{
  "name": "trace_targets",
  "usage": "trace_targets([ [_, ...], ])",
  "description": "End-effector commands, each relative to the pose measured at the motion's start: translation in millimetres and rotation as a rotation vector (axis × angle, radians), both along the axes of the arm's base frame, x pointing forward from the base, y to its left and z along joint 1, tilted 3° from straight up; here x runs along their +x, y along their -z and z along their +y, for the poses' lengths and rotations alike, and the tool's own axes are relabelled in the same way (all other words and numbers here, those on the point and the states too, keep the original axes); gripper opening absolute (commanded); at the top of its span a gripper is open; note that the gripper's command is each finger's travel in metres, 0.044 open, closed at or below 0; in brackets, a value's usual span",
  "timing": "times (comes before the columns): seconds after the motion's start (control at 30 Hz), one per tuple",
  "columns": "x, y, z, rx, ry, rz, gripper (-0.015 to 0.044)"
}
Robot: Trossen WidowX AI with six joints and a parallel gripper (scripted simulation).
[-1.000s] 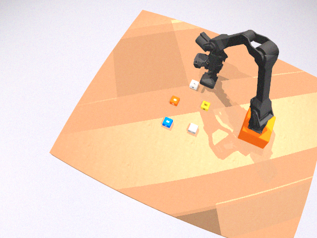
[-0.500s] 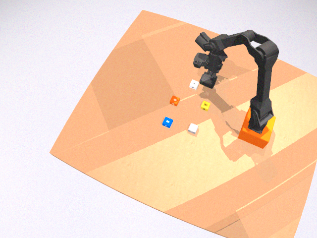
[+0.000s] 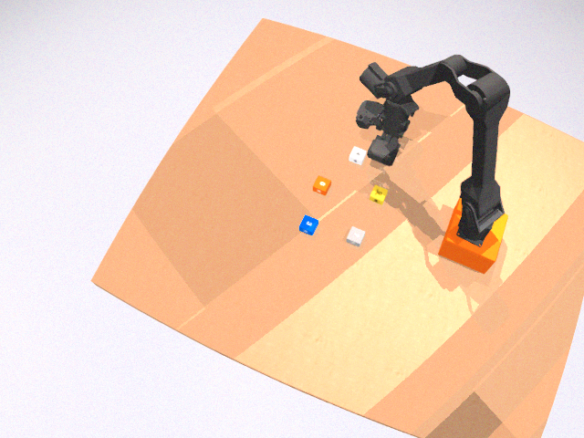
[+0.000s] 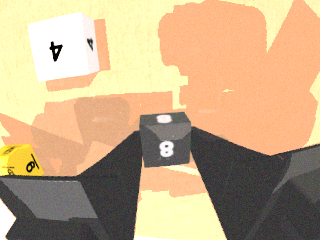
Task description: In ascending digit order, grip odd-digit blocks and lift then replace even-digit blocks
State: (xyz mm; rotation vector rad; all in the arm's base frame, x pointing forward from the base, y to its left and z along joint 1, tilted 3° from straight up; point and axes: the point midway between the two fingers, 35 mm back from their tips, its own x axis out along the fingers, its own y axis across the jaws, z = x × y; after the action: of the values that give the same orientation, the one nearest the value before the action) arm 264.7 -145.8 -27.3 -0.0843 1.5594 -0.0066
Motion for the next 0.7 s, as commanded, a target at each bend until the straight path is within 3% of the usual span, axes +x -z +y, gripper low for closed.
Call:
trace_targets([
  [0.0,-0.3,0.6,-0.3,-0.001,-0.004,0.001,0.012],
  [0.37,-0.3,0.6,-0.3,-0.001,-0.004,0.001,0.04],
  [0.53,-0.3,-32.8,1.5,-0.001,-0.004,0.001,0.04],
  [0.67,-0.5,-35.7,1.7,-0.001,-0.004,0.001,0.04],
])
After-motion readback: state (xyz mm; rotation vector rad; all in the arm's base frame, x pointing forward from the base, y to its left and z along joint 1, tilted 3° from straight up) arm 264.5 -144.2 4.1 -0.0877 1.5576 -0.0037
